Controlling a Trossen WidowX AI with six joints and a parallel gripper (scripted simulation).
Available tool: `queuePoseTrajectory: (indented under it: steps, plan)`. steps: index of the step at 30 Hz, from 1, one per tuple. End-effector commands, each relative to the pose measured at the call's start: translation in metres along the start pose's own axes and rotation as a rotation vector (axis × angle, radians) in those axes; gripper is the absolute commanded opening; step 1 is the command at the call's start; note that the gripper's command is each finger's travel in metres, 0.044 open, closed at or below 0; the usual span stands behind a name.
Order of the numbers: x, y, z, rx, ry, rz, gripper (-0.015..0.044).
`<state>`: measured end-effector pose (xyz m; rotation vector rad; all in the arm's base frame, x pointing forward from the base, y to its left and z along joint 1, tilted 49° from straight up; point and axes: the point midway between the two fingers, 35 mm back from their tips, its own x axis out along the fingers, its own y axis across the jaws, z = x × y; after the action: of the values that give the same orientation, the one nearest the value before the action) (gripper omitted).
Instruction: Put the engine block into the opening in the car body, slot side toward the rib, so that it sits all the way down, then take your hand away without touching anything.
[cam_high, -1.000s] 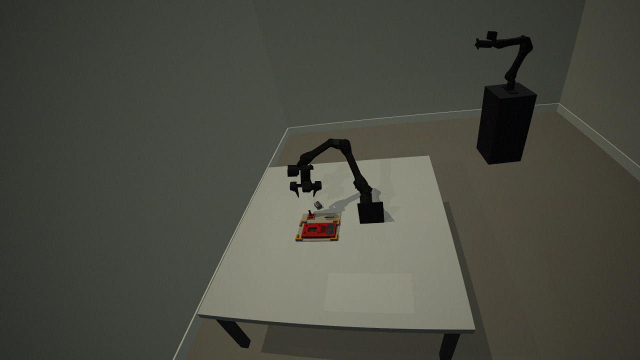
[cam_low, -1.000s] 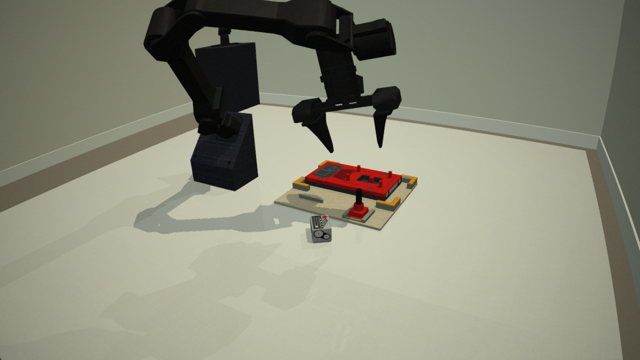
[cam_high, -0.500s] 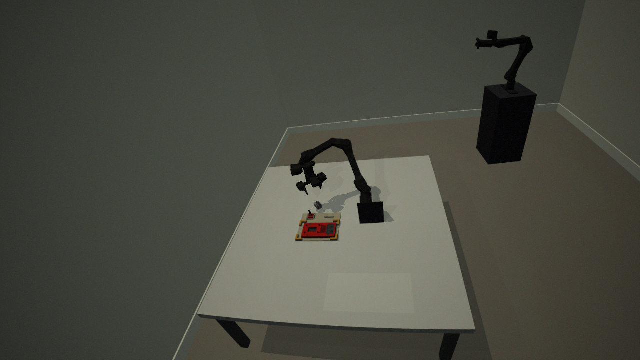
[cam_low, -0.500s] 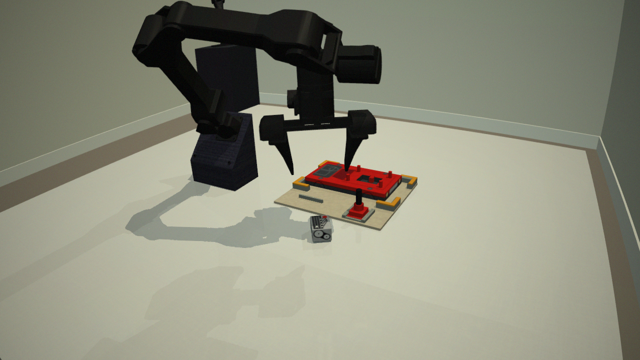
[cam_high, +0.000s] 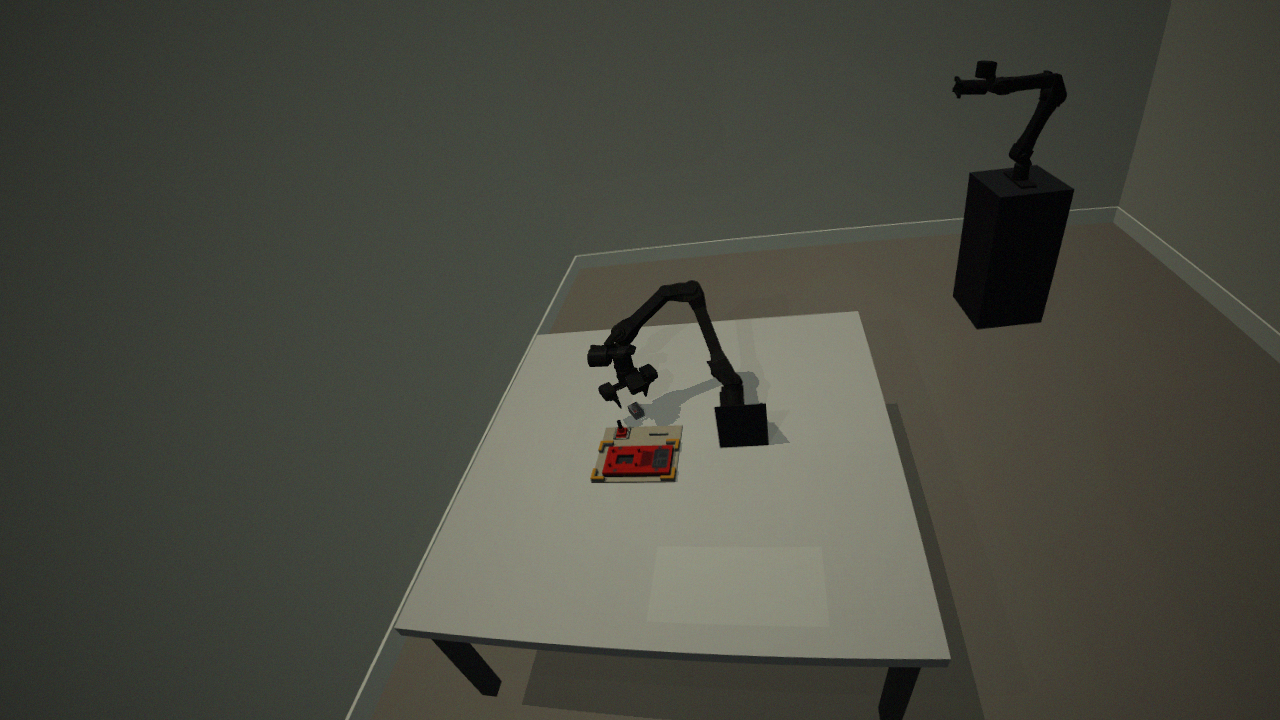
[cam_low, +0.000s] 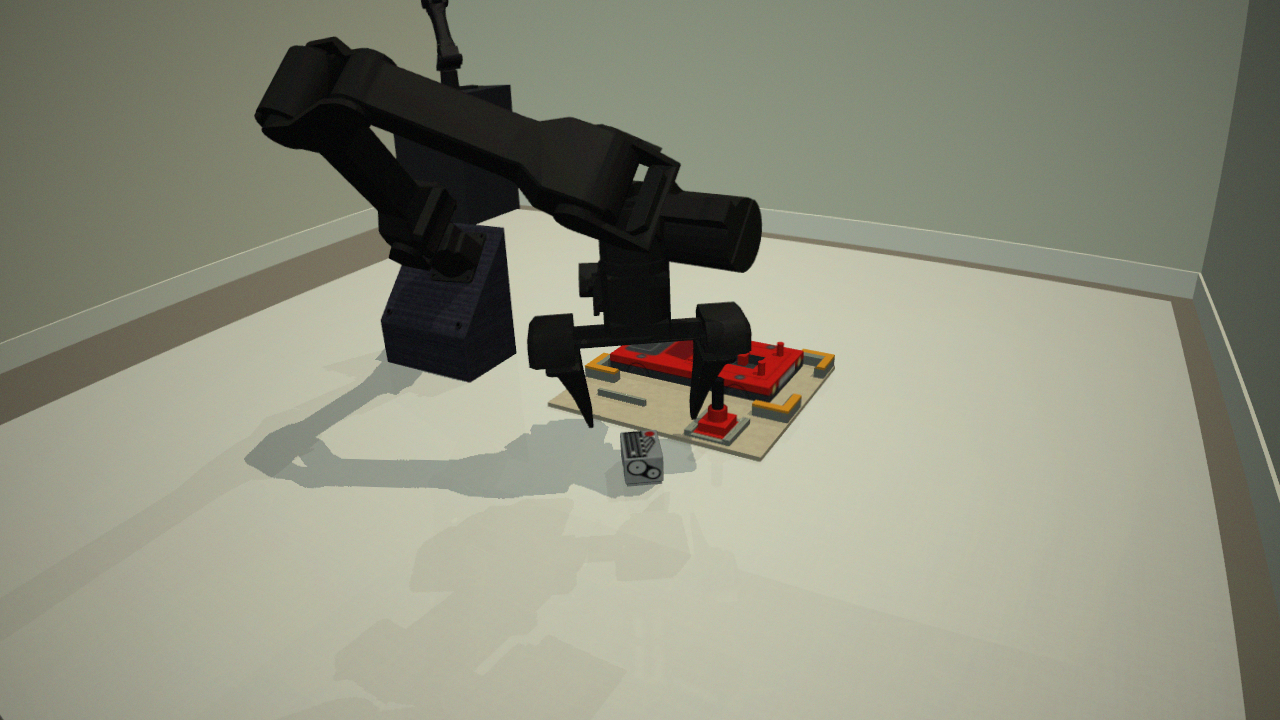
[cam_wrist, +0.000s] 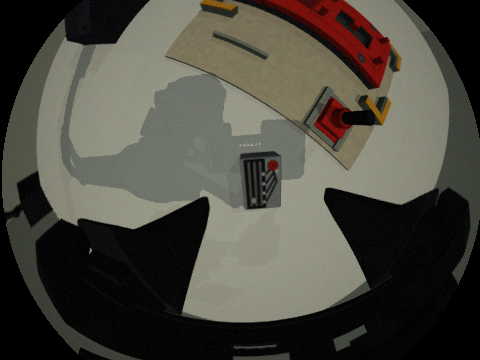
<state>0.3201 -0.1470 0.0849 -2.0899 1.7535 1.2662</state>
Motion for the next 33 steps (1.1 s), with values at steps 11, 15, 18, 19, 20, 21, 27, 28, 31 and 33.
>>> queuePoseTrajectory:
  steps: [11,15,18,19,20,21,27,28,31,33]
  plan:
    - [0.022,0.001,0.001,-0.012,0.0,0.008,0.044]
    - [0.028,0.002,0.001,-0.012,0.0,0.008,0.044]
    - [0.033,0.002,0.001,-0.012,0.001,0.008,0.044]
    - [0.034,0.002,0.001,-0.012,0.001,0.008,0.044]
    - [0.035,0.002,0.001,-0.012,0.001,0.008,0.044]
    - [0.035,0.002,0.001,-0.012,0.001,0.009,0.044]
    - [0.035,0.002,0.001,-0.012,0.001,0.009,0.0282]
    - [0.035,0.002,0.001,-0.012,0.001,0.009,0.0256]
    - [0.035,0.002,0.001,-0.012,0.001,0.009,0.0177]
    - [0.035,0.002,0.001,-0.012,0.001,0.009,0.0145]
